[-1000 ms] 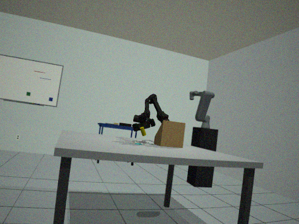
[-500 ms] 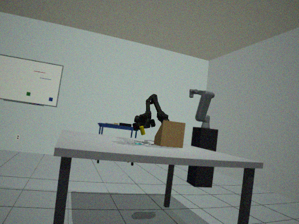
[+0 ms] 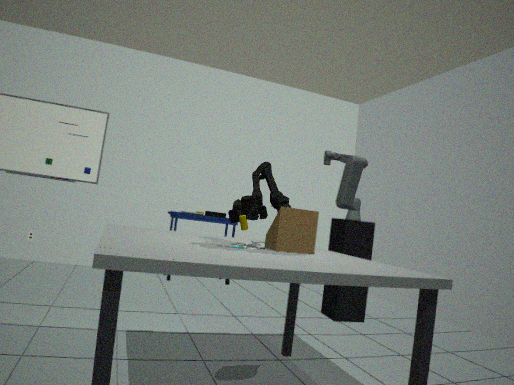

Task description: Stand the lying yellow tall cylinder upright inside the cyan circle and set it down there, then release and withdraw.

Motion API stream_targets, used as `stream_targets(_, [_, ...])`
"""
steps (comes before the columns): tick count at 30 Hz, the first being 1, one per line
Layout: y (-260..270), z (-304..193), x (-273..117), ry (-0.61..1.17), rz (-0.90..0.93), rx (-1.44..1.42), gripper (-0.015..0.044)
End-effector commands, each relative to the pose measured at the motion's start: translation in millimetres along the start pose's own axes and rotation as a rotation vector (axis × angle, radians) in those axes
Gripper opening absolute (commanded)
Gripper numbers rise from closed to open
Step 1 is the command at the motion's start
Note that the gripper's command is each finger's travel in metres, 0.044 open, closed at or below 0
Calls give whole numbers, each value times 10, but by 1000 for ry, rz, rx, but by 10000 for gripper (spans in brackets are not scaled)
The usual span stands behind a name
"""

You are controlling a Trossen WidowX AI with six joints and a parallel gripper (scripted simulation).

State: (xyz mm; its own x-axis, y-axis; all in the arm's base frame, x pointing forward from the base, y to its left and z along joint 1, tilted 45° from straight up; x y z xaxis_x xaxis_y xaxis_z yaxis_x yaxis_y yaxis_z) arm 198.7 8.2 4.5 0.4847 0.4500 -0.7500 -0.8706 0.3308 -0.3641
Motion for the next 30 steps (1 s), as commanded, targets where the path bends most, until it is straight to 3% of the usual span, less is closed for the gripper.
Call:
stream_targets(1, [7, 8, -23, -22, -17, -22, 105])
stream_targets(30, [49, 19, -200, -139, -158, -164, 105])
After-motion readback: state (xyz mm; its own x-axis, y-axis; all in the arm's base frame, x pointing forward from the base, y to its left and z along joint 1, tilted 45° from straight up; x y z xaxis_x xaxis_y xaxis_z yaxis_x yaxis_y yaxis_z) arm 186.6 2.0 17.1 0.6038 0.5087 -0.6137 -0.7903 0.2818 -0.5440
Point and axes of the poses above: the point midway between the two fingers, 35 mm back from their tips, its own x axis out along the fingers, its own y axis across the jaws, z = x × y, the point moved 6 cm from there along -x, back along the fingers, and after that the axes turned 10 degrees about -x, right-handed, at the moved point
